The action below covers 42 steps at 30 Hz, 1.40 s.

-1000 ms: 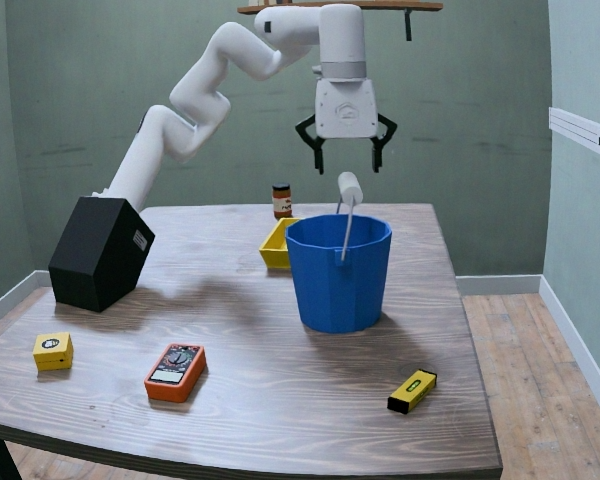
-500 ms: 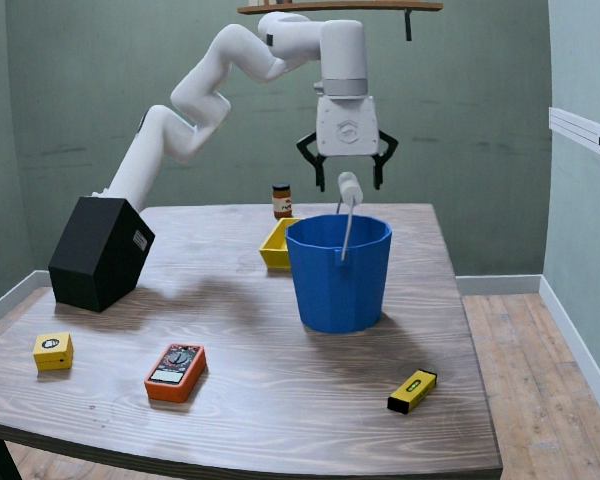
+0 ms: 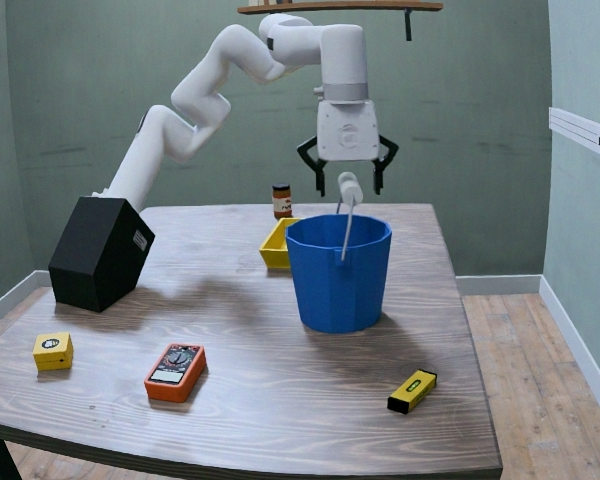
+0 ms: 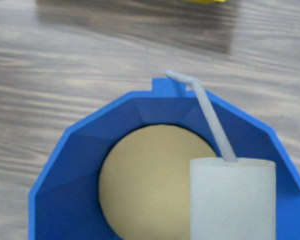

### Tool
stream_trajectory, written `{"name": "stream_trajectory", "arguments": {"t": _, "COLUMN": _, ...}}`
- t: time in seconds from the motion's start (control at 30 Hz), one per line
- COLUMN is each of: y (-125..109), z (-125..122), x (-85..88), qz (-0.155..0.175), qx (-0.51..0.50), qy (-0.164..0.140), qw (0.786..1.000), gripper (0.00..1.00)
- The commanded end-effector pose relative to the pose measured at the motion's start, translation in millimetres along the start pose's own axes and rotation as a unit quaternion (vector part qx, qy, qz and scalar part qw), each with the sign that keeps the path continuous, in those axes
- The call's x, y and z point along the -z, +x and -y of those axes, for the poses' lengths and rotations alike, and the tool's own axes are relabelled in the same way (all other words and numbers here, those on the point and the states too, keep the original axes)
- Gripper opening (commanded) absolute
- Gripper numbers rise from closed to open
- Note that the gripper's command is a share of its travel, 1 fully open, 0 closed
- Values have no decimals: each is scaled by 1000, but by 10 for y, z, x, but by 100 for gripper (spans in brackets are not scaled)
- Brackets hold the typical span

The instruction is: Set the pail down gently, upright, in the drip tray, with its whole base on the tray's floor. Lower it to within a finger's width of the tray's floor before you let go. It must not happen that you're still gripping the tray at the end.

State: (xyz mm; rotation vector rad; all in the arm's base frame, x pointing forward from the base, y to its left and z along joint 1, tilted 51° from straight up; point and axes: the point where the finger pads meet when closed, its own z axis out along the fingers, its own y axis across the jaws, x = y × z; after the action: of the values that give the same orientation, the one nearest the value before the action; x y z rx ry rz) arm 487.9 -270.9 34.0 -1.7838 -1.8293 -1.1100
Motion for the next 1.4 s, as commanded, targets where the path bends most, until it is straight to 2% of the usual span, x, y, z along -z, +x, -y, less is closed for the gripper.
{"name": "stream_trajectory", "arguments": {"t": 0.0, "y": -3, "z": -9, "x": 20, "qz": 2, "qx": 1, "qy": -1, "qw": 1000, "gripper": 100}}
{"name": "stream_trajectory", "arguments": {"t": 0.23, "y": -3, "z": -9, "x": 20, "qz": 2, "qx": 1, "qy": -1, "qw": 1000, "gripper": 100}}
{"name": "stream_trajectory", "arguments": {"t": 0.27, "y": -3, "z": -9, "x": 20, "qz": 2, "qx": 1, "qy": -1, "qw": 1000, "gripper": 0}}
{"name": "stream_trajectory", "arguments": {"t": 1.37, "y": -3, "z": -9, "x": 20, "qz": 2, "qx": 1, "qy": -1, "qw": 1000, "gripper": 0}}
